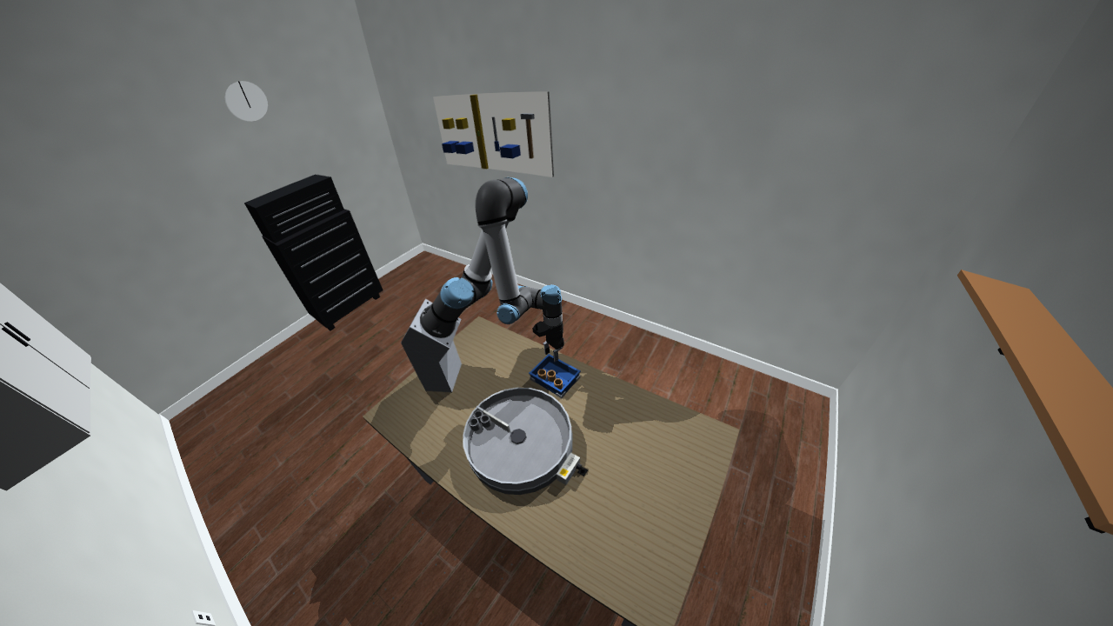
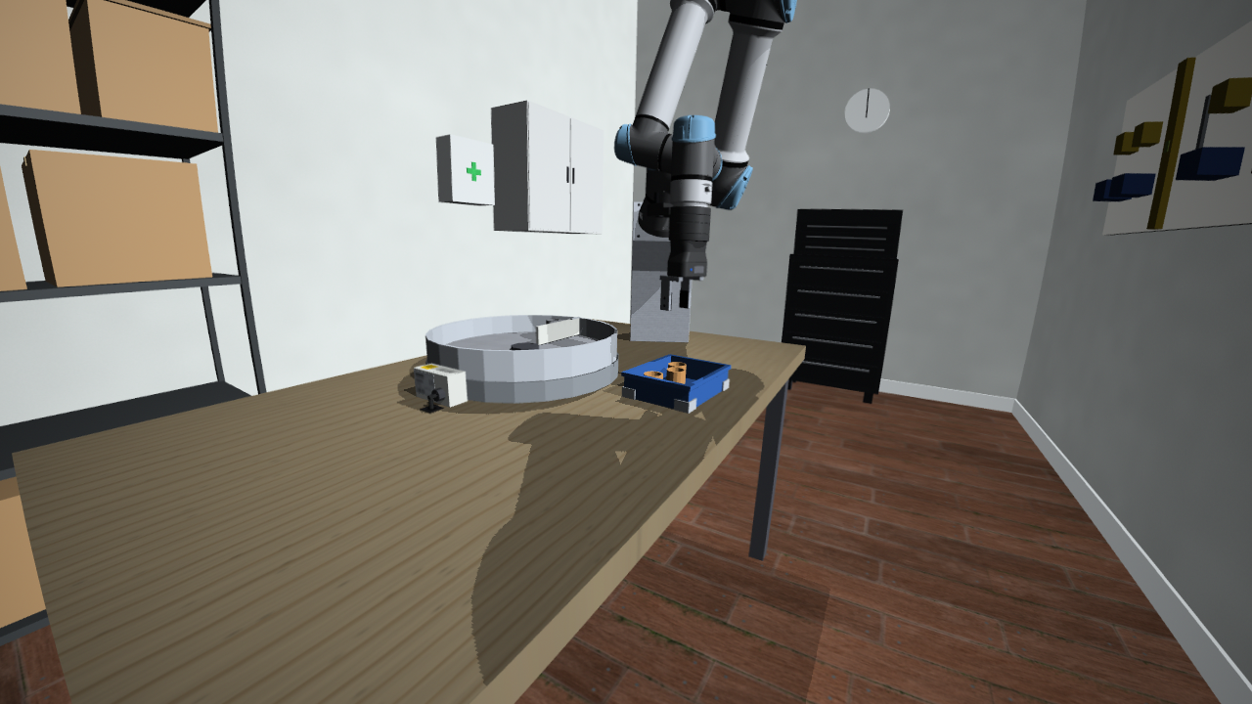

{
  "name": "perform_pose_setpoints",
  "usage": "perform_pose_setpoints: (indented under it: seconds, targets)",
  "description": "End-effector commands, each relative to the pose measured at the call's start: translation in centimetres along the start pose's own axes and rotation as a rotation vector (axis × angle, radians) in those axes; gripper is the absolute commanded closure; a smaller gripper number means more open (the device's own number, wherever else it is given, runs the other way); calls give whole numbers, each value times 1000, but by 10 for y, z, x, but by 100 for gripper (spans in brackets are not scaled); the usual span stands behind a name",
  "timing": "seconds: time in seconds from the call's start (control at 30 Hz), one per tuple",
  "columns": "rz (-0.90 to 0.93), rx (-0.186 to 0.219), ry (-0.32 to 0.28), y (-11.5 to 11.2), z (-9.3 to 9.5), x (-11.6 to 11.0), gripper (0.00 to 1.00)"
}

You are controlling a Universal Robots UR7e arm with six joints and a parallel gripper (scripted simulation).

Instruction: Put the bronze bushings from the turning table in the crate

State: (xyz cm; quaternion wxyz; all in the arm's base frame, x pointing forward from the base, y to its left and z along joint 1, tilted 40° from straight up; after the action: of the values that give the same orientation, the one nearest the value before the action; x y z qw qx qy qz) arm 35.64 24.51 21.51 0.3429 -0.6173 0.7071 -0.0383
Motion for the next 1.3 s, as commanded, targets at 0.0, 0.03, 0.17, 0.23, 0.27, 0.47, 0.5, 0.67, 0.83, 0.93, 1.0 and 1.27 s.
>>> perform_pose_setpoints:
  seconds: [0.0, 0.03, 0.17, 0.23, 0.27, 0.47, 0.5, 0.67, 0.83, 0.93, 1.0, 1.27]
  targets:
    - [0, 1, -1, 0, 0, 0, 0]
    - [0, 1, -1, 0, 0, 0, 0]
    - [0, 1, -1, 0, 0, 0, 0]
    - [0, 1, -1, 0, 0, 0, 0]
    - [0, 1, -1, 0, 0, 0, 0]
    - [0, 1, -1, 0, 0, 0, 0]
    - [0, 1, -1, 0, 0, 0, 0]
    - [131, 1, 0, 0, -3, 0, 0]
    - [218, 1, 0, 0, -5, 1, 0]
    - [218, 1, 0, 0, -5, 1, 0]
    - [218, 1, 0, 0, -5, 1, 0]
    - [392, 0, 0, 0, -9, 2, 0]
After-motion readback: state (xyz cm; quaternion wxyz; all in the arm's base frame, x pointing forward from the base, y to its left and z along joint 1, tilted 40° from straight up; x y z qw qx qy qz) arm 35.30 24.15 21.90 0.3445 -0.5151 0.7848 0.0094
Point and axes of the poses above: the point where the finger pads meet when closed, its own z axis out along the fingers, its own y axis across the jaws, x = y × z, the point moved 6 cm from there along -z, back along the fingers, and after that the axes turned 2 degrees about -z, right-handed, at the moved point
